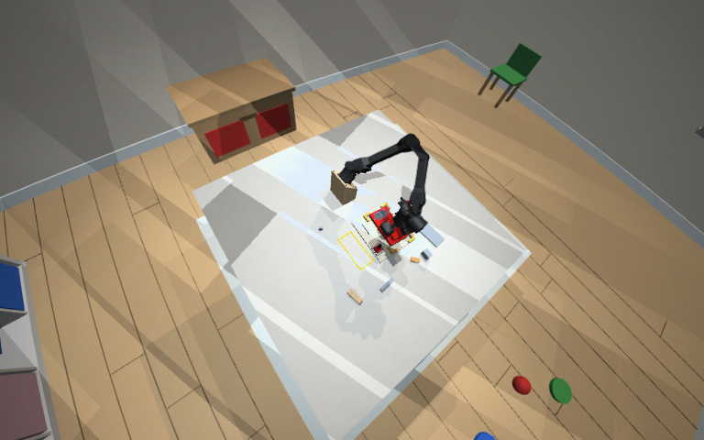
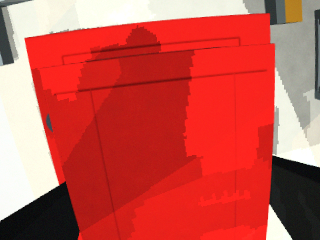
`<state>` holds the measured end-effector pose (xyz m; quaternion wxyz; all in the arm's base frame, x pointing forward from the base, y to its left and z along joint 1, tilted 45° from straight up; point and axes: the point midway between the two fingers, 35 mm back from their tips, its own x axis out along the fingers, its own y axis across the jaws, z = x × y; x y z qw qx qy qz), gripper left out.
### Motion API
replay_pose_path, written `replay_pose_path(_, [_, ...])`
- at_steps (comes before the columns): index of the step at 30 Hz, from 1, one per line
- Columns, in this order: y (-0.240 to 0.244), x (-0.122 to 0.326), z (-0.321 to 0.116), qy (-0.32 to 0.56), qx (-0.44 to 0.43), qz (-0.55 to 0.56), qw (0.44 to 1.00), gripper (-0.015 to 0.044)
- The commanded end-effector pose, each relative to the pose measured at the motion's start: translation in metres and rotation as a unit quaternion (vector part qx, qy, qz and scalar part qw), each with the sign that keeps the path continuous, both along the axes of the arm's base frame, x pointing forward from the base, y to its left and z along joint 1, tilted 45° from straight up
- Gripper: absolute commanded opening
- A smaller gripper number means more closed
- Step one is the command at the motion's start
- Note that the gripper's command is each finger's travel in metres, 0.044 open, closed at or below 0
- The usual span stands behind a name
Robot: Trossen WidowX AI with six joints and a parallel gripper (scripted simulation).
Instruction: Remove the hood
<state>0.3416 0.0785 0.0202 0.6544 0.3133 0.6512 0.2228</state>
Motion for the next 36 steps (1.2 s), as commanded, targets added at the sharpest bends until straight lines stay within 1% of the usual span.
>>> replay_pose_path(1, [-0.004, 0.001, 0.004, -0.004, -0.001, -0.001, 1.0, 0.0])
replay_pose_path(23, [-0.015, 0.0, 0.015, -0.004, -0.001, -0.001, 1.0, 0.0])
replay_pose_path(32, [-0.042, -0.002, 0.042, -0.004, -0.002, -0.001, 1.0, 0.0])
replay_pose_path(36, [-0.044, -0.003, 0.044, -0.004, -0.002, -0.001, 1.0, 0.0])
